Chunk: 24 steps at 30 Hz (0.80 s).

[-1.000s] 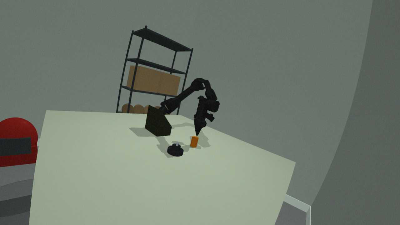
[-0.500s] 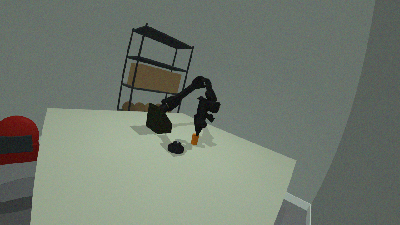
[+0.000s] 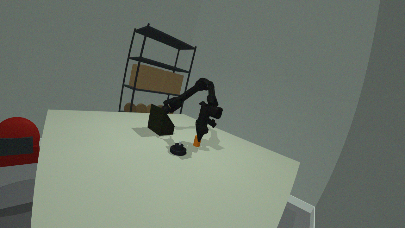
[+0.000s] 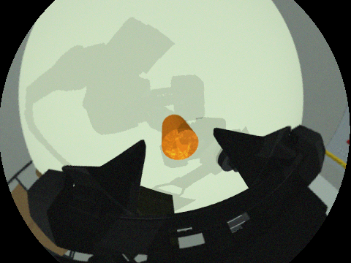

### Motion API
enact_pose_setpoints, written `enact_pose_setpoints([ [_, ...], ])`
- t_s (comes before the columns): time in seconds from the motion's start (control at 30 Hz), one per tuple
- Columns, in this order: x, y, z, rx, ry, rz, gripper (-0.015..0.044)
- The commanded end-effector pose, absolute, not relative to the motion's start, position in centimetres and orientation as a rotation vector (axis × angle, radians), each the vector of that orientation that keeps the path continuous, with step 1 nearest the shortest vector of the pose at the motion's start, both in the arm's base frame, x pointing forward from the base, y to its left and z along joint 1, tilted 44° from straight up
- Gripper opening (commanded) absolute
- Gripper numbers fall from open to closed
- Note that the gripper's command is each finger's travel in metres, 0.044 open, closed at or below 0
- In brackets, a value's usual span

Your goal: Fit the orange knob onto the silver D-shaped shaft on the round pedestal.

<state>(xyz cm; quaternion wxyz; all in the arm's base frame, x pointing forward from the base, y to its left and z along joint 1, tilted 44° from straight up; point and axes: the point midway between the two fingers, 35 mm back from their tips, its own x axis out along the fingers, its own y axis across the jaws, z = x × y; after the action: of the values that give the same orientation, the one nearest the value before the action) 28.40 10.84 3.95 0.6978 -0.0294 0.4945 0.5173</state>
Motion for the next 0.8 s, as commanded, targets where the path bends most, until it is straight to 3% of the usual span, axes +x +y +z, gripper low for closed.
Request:
enact_pose_setpoints([
  [0.0, 28.2, 11.4, 3.3, -0.057, 1.107, 1.155, 0.0440],
  [0.63, 27.9, 13.4, 1.4, -0.054, 1.105, 1.158, 0.0440],
  [0.77, 27.9, 13.4, 1.4, -0.054, 1.105, 1.158, 0.0335],
])
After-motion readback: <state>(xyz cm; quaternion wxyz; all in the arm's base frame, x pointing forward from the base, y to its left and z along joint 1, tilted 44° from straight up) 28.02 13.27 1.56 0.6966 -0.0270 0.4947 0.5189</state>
